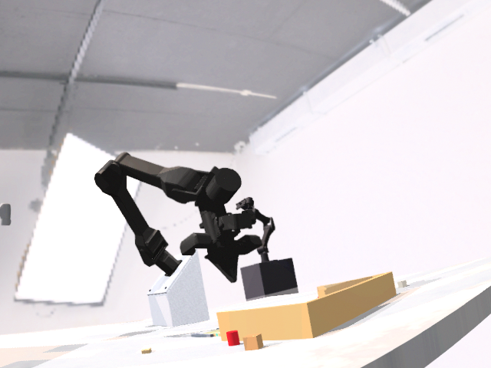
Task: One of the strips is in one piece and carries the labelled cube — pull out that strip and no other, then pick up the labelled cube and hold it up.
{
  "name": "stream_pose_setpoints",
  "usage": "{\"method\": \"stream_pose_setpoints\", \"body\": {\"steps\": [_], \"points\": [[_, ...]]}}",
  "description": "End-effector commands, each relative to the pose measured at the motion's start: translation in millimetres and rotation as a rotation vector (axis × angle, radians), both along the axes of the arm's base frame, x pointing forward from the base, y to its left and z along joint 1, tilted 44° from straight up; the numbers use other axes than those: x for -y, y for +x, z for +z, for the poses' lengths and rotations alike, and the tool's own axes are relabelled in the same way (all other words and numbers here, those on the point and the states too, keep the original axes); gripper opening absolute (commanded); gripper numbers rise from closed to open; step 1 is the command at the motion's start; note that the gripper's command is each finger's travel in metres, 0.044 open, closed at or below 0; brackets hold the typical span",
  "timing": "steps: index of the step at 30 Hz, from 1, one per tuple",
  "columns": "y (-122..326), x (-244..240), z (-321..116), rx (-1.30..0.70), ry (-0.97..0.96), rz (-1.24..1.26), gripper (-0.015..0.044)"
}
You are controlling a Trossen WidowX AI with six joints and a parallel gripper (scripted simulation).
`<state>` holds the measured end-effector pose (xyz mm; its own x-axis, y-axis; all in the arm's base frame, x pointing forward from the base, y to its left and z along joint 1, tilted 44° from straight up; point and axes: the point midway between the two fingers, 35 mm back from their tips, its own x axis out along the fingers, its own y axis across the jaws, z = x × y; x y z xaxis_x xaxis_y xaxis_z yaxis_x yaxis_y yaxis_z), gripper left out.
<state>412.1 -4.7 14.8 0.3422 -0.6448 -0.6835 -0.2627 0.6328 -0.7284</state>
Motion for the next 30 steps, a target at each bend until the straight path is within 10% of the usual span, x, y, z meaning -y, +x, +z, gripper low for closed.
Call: {"method": "stream_pose_setpoints", "body": {"steps": [1, 30], "points": [[11.0, 47.5, 14.4, -0.176, -0.014, -0.153, 0.0000], [10.3, 69.1, -7.2, -0.176, -0.014, -0.153, 0.0000]]}}
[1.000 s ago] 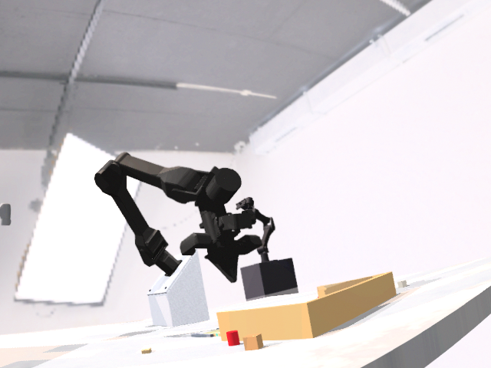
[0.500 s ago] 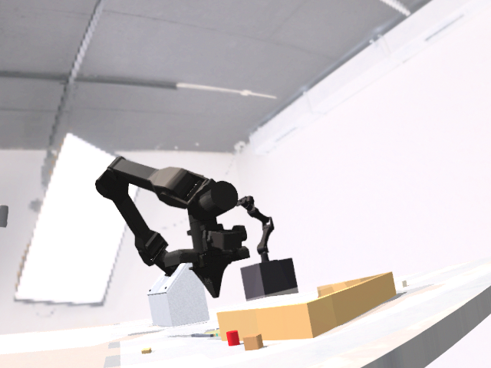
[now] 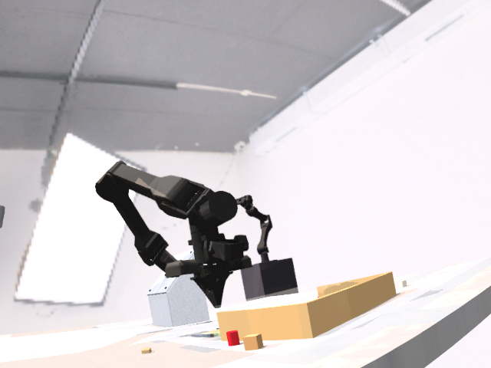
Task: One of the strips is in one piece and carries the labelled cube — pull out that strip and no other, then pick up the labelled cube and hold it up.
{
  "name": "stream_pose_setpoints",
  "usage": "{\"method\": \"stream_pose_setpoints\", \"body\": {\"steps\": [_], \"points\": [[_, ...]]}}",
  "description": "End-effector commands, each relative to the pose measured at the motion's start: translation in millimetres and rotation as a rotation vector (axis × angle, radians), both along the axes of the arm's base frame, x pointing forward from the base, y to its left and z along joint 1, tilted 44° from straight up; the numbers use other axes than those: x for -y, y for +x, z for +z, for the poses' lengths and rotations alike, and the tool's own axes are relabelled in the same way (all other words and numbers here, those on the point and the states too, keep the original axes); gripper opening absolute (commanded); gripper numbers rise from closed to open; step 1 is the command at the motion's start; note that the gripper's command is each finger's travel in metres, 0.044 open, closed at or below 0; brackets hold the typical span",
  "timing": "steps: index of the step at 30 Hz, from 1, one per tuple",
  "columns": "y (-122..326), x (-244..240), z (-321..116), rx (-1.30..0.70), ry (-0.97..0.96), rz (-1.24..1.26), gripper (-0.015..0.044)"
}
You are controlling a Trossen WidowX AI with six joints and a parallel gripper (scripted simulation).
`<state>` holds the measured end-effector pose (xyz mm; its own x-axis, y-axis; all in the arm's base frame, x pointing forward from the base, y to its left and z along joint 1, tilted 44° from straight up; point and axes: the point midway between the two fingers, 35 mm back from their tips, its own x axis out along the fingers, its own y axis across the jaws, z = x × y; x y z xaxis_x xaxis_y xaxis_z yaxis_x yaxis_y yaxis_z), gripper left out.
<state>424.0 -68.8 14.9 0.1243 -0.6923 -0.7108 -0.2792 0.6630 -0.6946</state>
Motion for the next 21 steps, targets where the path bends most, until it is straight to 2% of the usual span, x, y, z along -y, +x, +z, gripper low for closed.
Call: {"method": "stream_pose_setpoints", "body": {"steps": [1, 21], "points": [[-1.4, 6.1, -8.4, -0.012, 0.004, 0.000, 0.0000], [2.0, 30.8, -29.7, -0.012, 0.001, 0.001, 0.0000]]}}
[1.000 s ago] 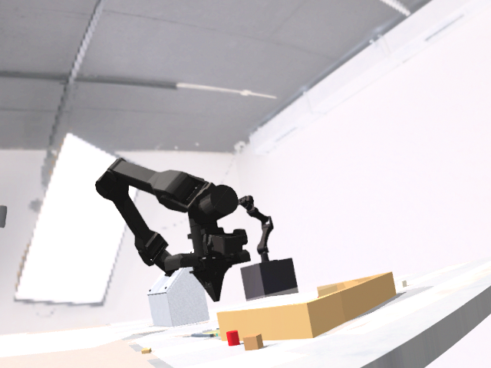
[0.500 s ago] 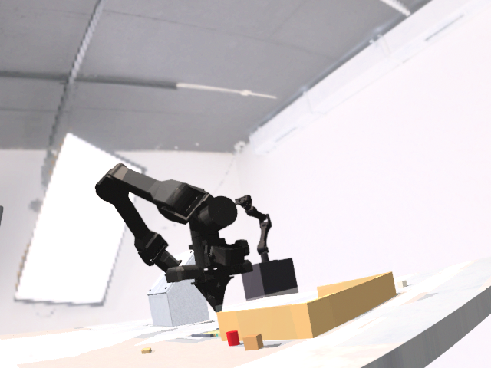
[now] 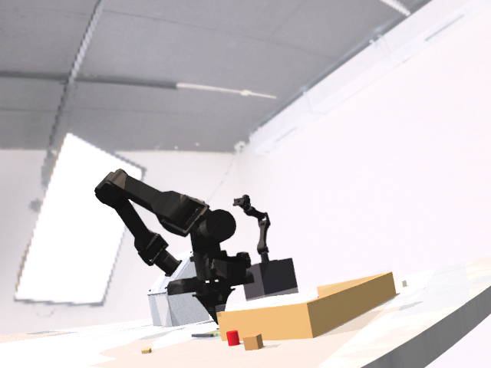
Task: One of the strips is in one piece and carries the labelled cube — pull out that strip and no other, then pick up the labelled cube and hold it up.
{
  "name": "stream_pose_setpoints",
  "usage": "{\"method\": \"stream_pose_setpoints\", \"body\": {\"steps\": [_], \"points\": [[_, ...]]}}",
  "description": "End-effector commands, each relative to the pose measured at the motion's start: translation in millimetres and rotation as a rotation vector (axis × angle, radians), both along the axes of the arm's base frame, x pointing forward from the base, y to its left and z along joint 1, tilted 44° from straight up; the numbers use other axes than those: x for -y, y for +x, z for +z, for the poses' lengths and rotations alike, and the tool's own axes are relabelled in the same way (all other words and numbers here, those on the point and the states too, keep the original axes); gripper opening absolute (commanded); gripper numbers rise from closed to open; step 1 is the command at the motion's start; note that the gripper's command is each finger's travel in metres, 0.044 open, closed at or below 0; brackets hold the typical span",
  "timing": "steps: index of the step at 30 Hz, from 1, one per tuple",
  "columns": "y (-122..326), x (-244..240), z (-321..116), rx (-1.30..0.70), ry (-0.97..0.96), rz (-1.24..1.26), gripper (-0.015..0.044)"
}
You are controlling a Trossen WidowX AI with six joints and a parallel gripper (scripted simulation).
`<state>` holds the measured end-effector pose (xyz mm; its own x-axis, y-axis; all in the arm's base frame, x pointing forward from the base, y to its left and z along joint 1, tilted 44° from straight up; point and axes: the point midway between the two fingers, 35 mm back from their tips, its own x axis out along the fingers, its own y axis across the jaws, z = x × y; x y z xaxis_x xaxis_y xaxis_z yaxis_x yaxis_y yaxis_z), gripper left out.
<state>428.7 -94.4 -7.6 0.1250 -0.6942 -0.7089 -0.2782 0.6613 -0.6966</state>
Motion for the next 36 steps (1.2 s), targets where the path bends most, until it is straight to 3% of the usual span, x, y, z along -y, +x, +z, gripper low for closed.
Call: {"method": "stream_pose_setpoints", "body": {"steps": [1, 36], "points": [[-2.6, 6.6, -8.2, -0.014, 0.003, 0.001, 0.0000], [-2.2, 10.6, -11.4, -0.014, 0.003, 0.001, 0.0000]]}}
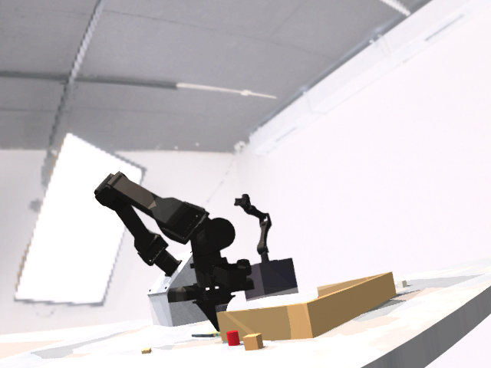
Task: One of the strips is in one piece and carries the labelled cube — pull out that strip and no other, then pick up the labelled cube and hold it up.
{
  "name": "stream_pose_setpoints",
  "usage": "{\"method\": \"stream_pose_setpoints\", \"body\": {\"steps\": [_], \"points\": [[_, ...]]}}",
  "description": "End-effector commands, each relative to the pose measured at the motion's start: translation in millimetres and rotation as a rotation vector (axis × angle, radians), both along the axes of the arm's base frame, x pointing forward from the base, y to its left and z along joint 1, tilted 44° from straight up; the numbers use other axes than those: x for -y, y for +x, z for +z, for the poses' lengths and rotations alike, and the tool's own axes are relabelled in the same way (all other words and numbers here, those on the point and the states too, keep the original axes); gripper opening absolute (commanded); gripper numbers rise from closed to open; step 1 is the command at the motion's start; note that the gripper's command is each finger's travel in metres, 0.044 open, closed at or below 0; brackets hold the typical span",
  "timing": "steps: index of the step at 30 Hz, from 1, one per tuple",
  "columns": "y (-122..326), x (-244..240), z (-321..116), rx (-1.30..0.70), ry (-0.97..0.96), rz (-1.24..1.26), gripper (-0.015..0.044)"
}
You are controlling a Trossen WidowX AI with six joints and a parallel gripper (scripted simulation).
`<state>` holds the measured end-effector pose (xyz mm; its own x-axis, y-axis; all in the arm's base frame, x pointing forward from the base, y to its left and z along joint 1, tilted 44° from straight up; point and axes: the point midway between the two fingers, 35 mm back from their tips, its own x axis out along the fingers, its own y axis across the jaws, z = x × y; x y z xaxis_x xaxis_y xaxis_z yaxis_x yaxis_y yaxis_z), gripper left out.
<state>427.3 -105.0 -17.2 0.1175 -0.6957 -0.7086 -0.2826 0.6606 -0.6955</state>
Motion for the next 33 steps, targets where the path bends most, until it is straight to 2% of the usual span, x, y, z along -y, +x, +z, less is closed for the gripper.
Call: {"method": "stream_pose_setpoints", "body": {"steps": [1, 33], "points": [[-0.8, 0.1, -1.8, -0.005, 0.004, 0.003, 0.0000], [-1.7, 2.6, -3.7, -0.005, 0.004, 0.003, 0.0000]]}}
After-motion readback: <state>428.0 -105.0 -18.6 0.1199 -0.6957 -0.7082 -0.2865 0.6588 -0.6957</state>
